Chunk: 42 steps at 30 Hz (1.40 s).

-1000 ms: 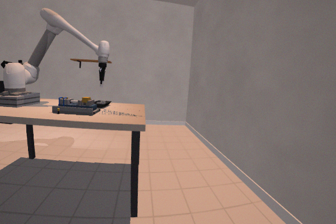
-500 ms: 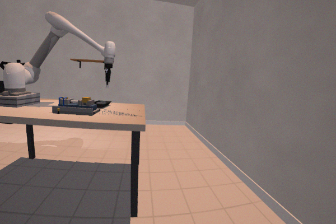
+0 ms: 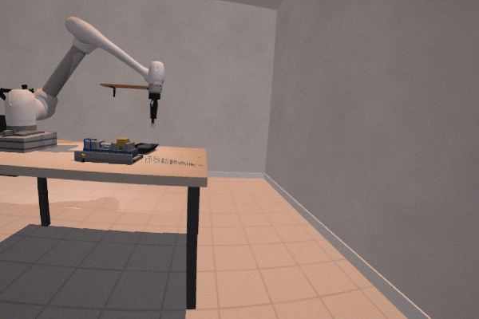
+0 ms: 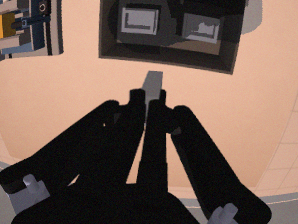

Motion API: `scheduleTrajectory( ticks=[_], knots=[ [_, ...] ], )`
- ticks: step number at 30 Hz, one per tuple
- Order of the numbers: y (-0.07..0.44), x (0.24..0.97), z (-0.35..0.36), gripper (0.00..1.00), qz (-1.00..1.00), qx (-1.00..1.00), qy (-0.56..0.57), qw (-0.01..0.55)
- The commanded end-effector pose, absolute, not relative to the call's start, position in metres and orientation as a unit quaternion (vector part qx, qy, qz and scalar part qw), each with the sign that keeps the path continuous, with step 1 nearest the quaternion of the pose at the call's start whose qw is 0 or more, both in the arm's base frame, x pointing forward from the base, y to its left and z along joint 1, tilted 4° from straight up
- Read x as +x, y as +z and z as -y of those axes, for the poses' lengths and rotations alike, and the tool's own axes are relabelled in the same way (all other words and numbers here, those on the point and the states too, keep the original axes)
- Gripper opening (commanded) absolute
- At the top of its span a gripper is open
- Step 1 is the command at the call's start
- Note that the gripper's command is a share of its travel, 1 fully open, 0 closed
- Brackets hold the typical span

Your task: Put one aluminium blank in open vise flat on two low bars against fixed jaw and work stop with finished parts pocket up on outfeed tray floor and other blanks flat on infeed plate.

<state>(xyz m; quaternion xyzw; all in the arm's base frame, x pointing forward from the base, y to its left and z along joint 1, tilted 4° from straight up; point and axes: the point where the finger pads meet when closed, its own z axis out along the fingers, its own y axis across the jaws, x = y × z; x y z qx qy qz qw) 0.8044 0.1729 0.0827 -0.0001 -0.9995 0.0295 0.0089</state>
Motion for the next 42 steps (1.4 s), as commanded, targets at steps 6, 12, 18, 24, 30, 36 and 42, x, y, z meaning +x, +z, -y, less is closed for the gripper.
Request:
scheduleTrajectory(
  ticks=[6,12,18,24,30,36,42],
  knots=[
    [0.072,0.804,-0.172,0.0,1.0,0.0,0.029,0.009],
    [0.06,0.804,-0.172,0.0,1.0,0.0,0.029,0.009],
    [0.052,0.804,-0.171,0.0,1.0,0.0,0.029,0.009],
    [0.043,0.804,-0.171,0.0,1.0,0.0,0.029,0.009],
    [0.038,0.804,-0.17,0.0,1.0,0.0,0.029,0.009],
    [0.036,0.804,-0.17,0.0,1.0,0.0,0.029,0.009],
    [0.036,0.804,-0.17,0.0,1.0,0.0,0.029,0.009]
  ],
)
